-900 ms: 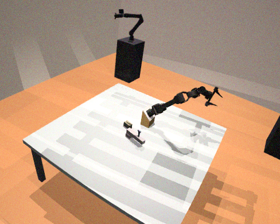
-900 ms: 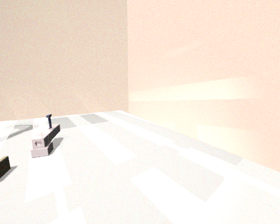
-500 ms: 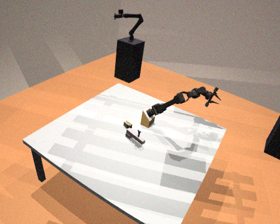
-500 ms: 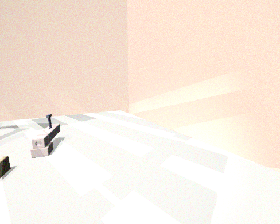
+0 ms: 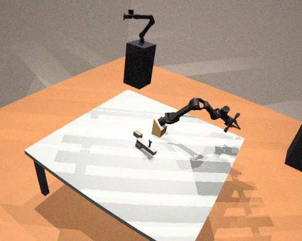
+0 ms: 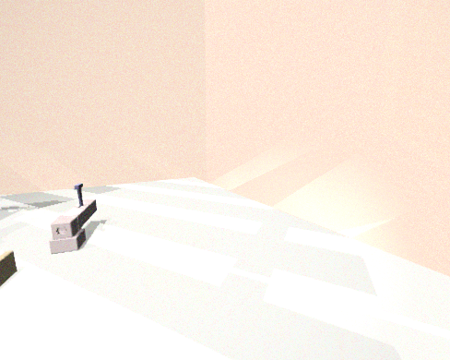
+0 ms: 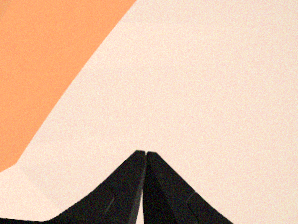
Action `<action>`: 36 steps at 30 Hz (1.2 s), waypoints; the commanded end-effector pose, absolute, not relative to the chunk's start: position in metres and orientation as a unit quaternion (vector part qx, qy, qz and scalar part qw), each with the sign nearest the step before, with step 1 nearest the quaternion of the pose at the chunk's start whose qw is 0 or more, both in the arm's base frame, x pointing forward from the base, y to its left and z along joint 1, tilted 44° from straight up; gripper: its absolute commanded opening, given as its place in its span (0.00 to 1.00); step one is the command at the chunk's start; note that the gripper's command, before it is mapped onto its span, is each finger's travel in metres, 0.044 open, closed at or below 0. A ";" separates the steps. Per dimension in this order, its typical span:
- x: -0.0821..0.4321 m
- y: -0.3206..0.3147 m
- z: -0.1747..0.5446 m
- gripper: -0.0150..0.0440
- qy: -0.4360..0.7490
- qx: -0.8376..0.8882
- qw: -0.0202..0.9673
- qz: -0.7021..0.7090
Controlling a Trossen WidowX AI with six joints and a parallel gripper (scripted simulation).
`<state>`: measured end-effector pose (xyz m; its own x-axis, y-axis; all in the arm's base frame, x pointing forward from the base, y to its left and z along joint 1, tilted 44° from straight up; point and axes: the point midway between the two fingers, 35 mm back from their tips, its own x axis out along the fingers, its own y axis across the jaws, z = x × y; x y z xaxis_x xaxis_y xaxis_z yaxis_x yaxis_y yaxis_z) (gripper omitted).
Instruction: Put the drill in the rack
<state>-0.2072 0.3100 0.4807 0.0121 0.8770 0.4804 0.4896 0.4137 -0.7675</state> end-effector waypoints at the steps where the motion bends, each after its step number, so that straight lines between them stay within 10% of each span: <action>1: -0.174 0.349 0.472 0.25 -0.657 -0.528 0.499 0.199; 19: 0.058 0.452 0.374 0.25 -0.467 -0.650 0.510 0.315; 36: 0.284 0.356 0.225 0.25 -0.073 -0.624 0.611 0.481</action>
<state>0.2527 0.3870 0.2531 0.5307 0.7433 -0.4072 -0.3211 -0.2683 -0.9082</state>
